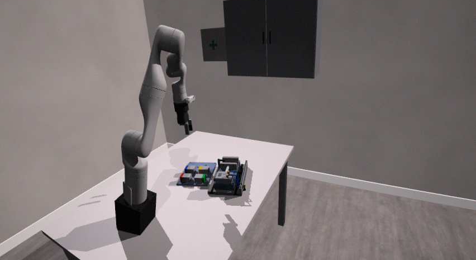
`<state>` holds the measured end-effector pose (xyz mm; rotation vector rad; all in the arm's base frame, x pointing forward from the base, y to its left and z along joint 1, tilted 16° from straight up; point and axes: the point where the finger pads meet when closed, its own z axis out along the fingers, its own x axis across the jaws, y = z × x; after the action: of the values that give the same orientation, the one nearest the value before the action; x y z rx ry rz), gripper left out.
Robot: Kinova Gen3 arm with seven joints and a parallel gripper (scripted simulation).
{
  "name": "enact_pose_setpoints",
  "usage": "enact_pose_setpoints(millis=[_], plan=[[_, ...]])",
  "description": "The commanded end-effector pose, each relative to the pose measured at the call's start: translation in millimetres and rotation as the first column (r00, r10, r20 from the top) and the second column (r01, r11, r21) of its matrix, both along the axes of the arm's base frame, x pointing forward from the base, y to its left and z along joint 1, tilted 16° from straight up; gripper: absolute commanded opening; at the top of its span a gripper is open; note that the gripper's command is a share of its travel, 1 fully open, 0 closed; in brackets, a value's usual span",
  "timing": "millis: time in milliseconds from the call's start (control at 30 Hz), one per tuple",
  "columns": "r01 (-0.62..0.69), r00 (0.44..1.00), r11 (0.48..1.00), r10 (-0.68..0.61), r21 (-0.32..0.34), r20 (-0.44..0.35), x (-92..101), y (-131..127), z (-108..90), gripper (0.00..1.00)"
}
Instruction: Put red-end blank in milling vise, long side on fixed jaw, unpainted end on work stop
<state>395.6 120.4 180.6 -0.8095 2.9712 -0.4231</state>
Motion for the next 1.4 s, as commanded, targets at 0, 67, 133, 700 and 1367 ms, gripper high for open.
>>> enact_pose_setpoints(millis=[0, 67, 133, 700, 1367], plan=[[0.0, 1.0, 1.0, 0.0, 0.002, 0.003, 1.4, 1.2, 0.7, 1.0], [0.0, 1.0, 1.0, 0.0, 0.002, 0.004, 2.2, 1.7, 1.0, 1.0], [0.0, 1.0, 1.0, 0.0, 0.002, 0.004, 2.2, 1.7, 1.0, 1.0], [0.0, 1.0, 1.0, 0.0, 0.002, 0.004, 4.8, 5.1, -3.5, 1.0], [0.0, 1.0, 1.0, 0.0, 0.003, 0.005, 6.1, 6.8, -5.9, 1.0]])
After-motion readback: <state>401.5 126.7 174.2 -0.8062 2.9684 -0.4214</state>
